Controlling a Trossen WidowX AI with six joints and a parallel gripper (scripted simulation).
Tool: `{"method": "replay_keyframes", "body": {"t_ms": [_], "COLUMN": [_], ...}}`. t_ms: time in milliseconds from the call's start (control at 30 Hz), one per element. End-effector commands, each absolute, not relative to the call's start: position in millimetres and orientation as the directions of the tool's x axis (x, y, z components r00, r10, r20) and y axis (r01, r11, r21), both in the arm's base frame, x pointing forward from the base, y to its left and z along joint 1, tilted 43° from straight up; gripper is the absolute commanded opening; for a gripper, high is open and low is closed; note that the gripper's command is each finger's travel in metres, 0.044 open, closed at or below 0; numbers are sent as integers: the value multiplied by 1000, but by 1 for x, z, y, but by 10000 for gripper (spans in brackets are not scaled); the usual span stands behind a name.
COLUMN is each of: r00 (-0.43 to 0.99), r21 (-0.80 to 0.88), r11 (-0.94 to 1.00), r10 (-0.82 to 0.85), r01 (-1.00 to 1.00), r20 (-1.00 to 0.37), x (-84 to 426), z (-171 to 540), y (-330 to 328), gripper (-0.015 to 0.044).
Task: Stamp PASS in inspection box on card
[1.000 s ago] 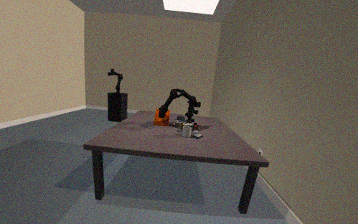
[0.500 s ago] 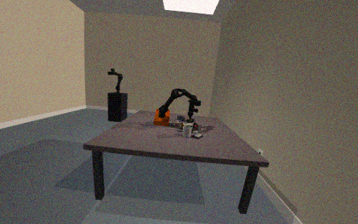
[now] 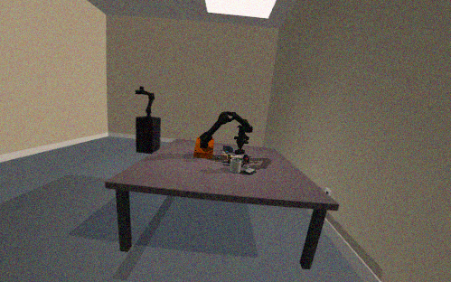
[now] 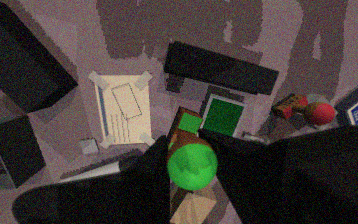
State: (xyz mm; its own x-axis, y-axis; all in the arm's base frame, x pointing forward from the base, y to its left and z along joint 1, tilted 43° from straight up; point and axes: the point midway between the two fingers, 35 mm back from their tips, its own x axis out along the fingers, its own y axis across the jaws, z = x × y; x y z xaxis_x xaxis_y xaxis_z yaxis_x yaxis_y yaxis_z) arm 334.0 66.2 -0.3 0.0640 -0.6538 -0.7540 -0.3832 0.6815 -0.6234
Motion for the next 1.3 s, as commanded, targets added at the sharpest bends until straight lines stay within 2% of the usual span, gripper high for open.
{"method": "replay_keyframes", "body": {"t_ms": [0,533,1267], "r00": [63,50,50], "r21": [-588,-351,-338], "r11": [636,338,323], "r10": [-651,-654,-653], "r01": [-500,-873,-884], "r20": [-757,-755,-756], "x": [335,329,331], "z": [-8,-45,-55], "y": [77,114,108], "gripper": [0,0,0]}}
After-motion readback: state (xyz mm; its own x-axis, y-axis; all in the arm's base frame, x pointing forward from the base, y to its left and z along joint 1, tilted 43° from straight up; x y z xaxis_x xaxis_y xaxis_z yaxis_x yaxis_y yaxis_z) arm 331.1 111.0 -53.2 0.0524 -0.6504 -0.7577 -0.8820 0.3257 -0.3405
